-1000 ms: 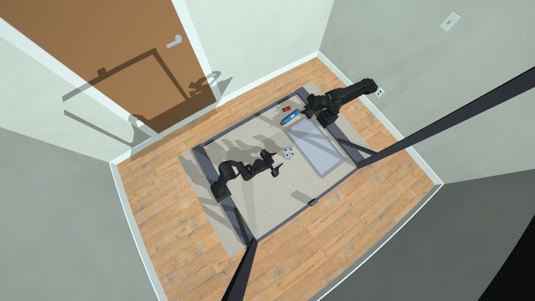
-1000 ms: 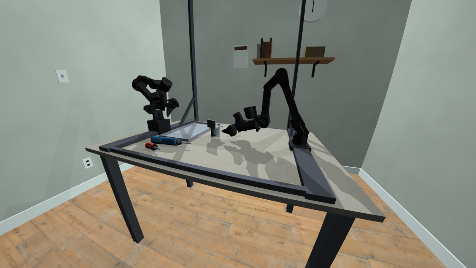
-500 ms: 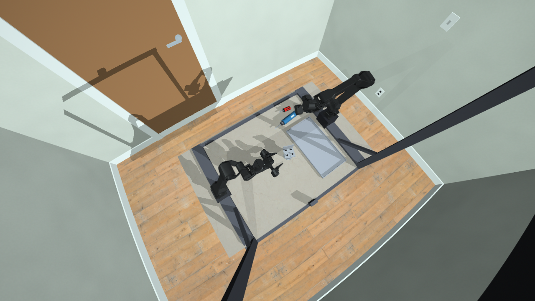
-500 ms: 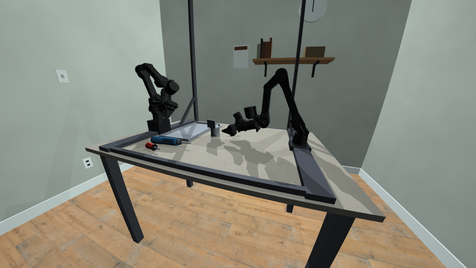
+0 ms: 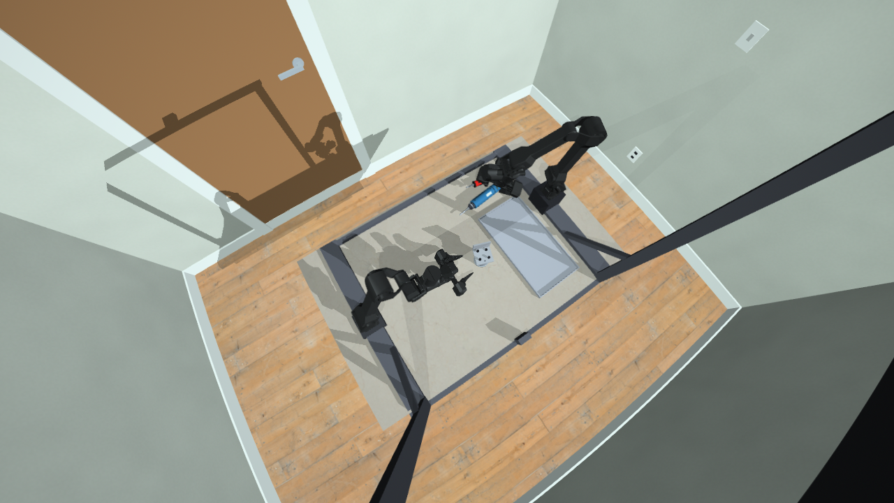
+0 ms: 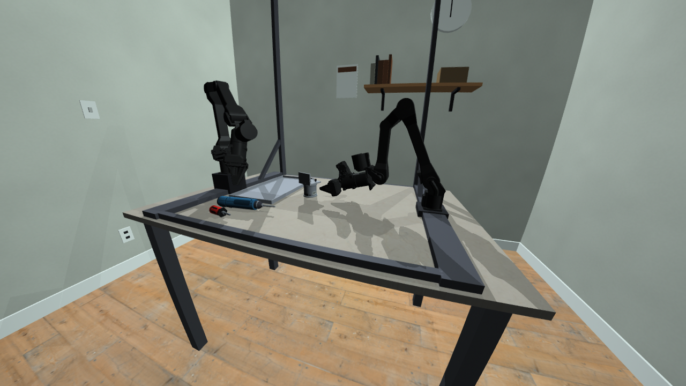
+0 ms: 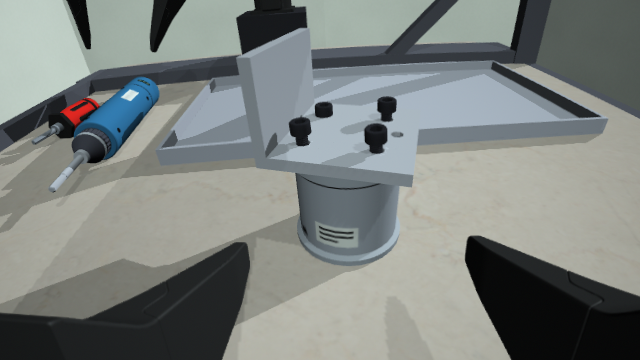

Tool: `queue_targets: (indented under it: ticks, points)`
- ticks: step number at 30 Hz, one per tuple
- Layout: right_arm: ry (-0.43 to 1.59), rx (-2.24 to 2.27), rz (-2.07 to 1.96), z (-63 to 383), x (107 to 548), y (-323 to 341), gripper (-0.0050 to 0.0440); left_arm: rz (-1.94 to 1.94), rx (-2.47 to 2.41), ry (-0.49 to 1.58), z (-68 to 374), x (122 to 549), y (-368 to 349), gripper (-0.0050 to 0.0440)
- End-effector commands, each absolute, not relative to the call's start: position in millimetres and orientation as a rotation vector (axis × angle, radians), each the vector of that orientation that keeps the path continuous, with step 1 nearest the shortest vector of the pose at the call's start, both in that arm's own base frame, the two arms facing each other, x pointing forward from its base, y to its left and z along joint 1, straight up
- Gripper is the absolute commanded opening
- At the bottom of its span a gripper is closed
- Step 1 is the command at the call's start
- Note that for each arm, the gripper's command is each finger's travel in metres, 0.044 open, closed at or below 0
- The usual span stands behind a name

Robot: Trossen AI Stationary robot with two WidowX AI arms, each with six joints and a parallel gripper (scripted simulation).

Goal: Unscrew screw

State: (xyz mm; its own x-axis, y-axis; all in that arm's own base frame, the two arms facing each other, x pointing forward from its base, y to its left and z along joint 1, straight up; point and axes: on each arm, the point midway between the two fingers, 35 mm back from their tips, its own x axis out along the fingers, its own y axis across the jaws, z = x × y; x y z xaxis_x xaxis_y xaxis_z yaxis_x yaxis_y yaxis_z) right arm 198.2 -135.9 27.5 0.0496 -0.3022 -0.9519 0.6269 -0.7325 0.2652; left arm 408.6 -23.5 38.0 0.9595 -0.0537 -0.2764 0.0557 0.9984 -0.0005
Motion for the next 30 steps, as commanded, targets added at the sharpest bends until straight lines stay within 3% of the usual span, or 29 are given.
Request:
queue_targets:
  ticks: [1, 16, 30]
  points:
    - [0.261, 1.842, -1.893, 23.0, 210.8, -148.1, 0.0305, -0.057, 0.007, 0.258, 45.5, 411.5, -23.6, 0.0385]
    - [0.11, 2.176, -2.126, 6.8, 221.4, -165.5, 0.0305, -0.057, 0.007, 0.258, 45.5, 411.5, -23.6, 0.0385]
    - [0.134, 2.161, -2.158, -22.1, 213.9, -157.6, 0.0305, -0.059, 0.009, 0.263, 37.7, 431.9, -24.6, 0.0385]
